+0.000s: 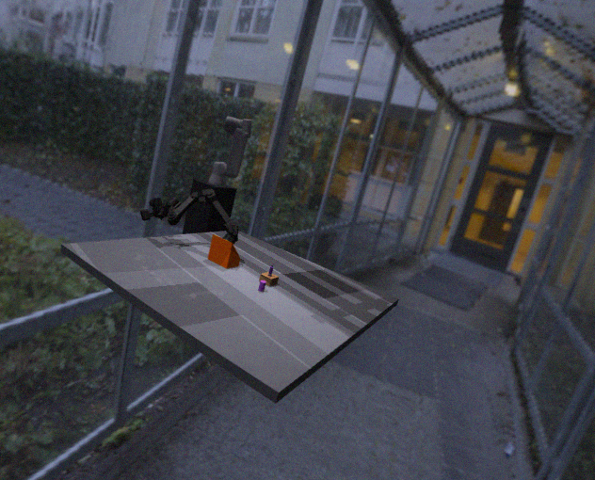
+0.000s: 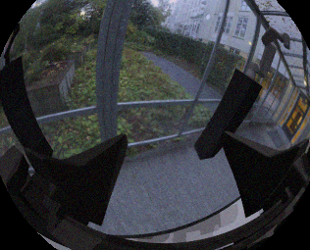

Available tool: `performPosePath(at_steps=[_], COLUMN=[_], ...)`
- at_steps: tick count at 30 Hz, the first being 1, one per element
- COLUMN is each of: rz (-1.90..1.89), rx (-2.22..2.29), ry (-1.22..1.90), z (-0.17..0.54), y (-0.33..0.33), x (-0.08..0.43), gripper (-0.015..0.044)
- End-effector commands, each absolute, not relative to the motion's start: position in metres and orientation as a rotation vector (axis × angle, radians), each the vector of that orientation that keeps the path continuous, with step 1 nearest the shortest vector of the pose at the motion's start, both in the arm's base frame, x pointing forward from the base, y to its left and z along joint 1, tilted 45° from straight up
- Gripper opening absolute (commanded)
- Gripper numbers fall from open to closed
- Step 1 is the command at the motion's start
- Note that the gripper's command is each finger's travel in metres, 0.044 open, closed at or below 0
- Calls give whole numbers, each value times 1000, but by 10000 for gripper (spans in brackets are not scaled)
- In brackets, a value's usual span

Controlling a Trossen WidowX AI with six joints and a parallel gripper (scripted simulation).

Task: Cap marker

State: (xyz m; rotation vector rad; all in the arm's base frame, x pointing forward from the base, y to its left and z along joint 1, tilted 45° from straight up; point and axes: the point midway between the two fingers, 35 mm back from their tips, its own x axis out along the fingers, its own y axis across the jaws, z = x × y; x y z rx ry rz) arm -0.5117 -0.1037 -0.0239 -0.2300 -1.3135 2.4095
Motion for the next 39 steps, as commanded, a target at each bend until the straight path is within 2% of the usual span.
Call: performPosePath(at_steps=[1,6,17,24,31,39], rz=[2416,2590,3021,3130,3243,3364], rx=[-229,-205,-192,-194,-207,-299], ry=[-1319,-1463,-1758,-1915,-2123,-2460], z=[-24,-35,-66,-74,-85,-104], y=[-107,-182,-347,-402,-457,-507], x=[-512,-504,-430,-379,-307,-196], gripper=[374,245,245,245,245,245])
